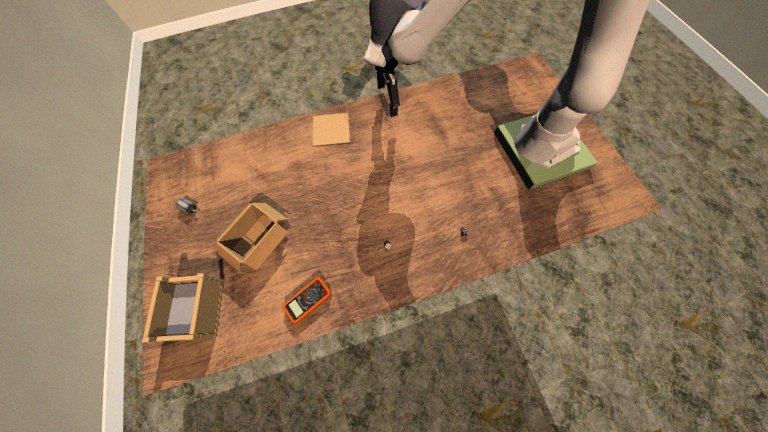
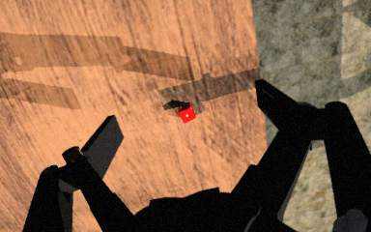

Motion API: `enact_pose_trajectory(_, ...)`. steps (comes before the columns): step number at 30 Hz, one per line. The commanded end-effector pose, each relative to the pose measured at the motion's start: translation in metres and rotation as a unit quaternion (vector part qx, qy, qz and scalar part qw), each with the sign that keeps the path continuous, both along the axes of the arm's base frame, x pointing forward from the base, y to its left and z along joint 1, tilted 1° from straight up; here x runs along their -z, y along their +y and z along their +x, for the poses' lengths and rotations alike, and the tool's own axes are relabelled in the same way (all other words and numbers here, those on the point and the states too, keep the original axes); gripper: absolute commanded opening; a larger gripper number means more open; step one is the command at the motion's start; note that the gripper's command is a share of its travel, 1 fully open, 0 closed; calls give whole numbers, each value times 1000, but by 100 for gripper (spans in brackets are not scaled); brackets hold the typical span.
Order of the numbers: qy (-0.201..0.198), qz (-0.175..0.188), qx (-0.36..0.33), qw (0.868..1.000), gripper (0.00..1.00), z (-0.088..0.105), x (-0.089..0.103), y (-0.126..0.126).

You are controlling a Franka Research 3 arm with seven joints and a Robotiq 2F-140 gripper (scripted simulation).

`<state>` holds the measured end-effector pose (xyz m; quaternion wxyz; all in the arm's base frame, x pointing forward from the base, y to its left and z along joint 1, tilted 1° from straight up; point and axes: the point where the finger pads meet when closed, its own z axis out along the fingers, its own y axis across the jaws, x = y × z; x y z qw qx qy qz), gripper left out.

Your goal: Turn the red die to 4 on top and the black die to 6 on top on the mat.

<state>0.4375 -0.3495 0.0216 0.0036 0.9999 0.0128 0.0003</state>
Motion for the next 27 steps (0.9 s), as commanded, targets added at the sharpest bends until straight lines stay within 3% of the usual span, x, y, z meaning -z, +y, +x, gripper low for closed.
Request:
enact_pose_trajectory(1,0,-1,2,1000,100,0,0,-1)
enact_pose_trajectory(27,0,-1,2,1000,100,2,0,4)
